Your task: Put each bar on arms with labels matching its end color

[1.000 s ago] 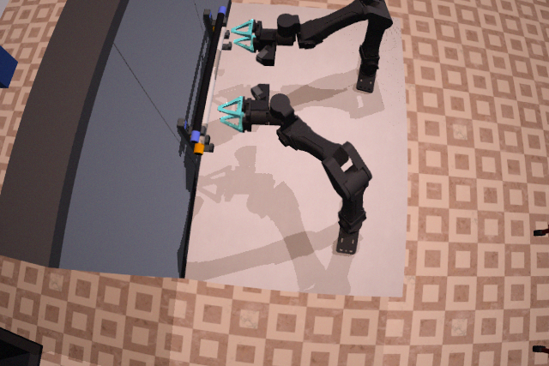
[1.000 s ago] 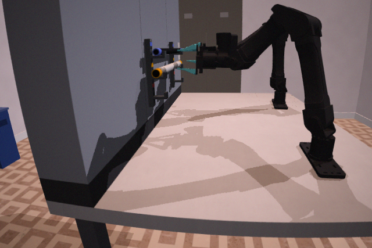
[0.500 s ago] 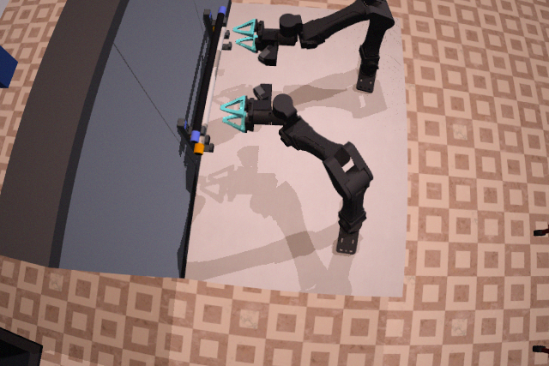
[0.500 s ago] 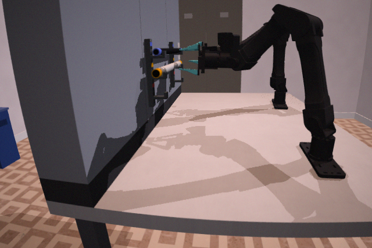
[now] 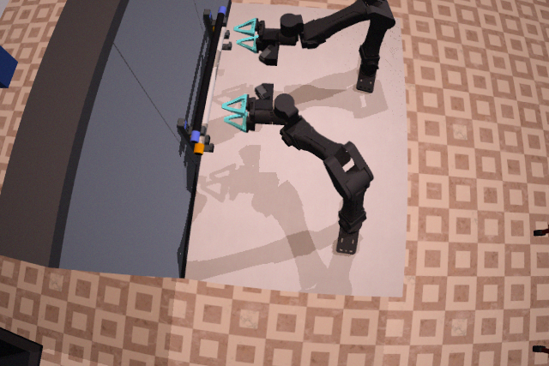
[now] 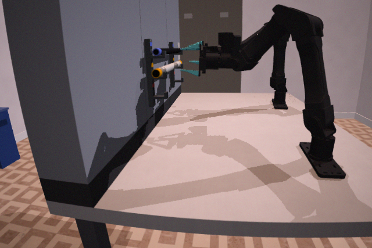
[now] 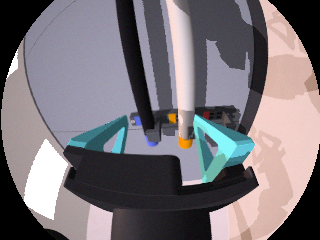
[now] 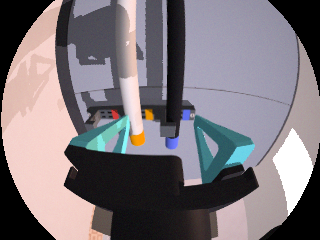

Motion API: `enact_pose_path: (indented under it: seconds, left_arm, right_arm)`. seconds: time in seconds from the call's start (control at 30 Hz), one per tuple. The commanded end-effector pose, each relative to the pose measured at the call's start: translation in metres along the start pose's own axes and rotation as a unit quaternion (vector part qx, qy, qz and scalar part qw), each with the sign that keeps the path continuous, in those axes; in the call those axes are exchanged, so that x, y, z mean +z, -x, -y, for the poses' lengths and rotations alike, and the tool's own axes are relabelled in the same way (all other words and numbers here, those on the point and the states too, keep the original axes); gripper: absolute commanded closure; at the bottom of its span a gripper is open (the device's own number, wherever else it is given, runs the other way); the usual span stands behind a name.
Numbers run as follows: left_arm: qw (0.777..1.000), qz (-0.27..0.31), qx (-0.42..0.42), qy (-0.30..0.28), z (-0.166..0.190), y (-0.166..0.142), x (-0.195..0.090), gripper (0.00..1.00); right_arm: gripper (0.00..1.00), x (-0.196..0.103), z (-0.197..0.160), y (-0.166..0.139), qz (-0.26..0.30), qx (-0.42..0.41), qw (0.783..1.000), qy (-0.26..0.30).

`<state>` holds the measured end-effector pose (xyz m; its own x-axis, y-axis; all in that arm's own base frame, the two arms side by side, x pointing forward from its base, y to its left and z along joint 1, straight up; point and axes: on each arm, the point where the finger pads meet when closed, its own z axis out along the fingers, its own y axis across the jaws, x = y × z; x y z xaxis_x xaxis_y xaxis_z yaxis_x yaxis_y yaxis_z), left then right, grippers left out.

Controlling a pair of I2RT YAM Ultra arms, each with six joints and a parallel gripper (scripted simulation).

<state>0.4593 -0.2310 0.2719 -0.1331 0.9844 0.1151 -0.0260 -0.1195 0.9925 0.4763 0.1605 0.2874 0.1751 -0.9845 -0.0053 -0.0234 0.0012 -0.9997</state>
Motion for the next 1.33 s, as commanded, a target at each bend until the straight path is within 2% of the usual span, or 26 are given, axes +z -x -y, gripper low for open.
enact_pose_path:
  seconds: [0.0,1.3]
  left_arm:
    - [0.999,-0.002,-0.029,0.023,-0.0231,-0.0045,-0.007,0.17]
    - [0.999,0.002,-0.026,0.026,-0.0206,-0.0004,-0.0145,0.0]
  right_arm:
    - [0.19,-0.0085,0.0199,0.0012,0.0,0.01,1.0,-0.026]
    - [0.0,-0.015,0.0203,-0.0006,-0.001,0.01,1.0,-0.027]
